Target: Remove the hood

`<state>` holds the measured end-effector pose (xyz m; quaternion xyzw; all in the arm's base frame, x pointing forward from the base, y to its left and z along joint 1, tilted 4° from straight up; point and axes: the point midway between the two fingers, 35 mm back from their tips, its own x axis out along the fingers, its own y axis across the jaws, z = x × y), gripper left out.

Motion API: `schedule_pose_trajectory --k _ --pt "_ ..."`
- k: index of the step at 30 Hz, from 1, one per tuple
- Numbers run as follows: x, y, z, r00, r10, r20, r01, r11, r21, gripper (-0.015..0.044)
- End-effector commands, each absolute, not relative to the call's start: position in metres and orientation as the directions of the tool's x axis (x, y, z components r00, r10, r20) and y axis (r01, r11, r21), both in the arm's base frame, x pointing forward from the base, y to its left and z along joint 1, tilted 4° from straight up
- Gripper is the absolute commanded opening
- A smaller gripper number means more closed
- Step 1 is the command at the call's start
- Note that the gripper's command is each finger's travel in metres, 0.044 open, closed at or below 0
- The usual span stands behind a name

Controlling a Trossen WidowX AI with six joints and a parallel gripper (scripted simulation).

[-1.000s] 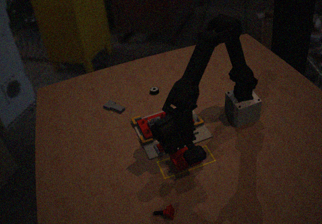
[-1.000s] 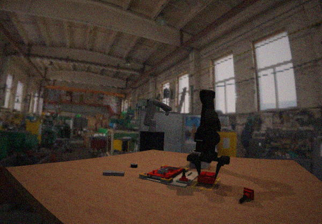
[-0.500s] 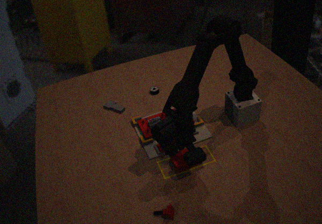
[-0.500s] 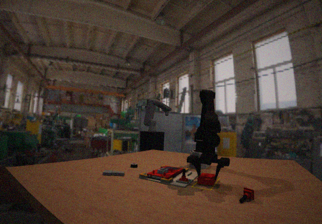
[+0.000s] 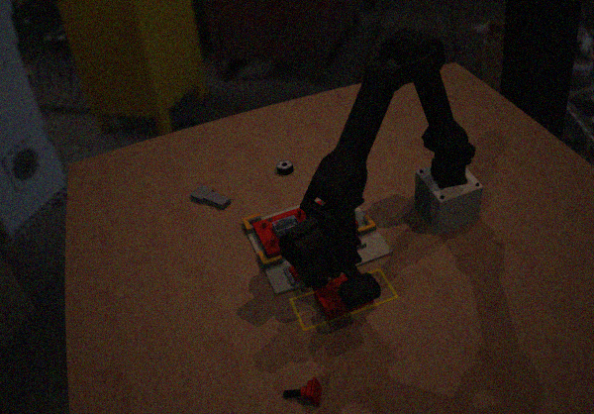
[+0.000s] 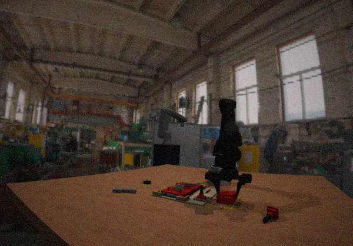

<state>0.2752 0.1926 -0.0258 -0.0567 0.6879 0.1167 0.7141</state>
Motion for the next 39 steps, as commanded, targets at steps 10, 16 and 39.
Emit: schedule_pose_trajectory --k 10,16,39 --pt "0.276 0.191 0.008 0.028 0.088 -0.996 -0.245 0.966 0.079 0.0440" --pt "0.274 0.187 0.045 0.029 0.087 -0.996 -0.245 0.966 0.078 0.0440" --pt "0.274 0.187 0.045 0.029 0.087 -0.996 -0.245 0.966 0.078 0.0440"
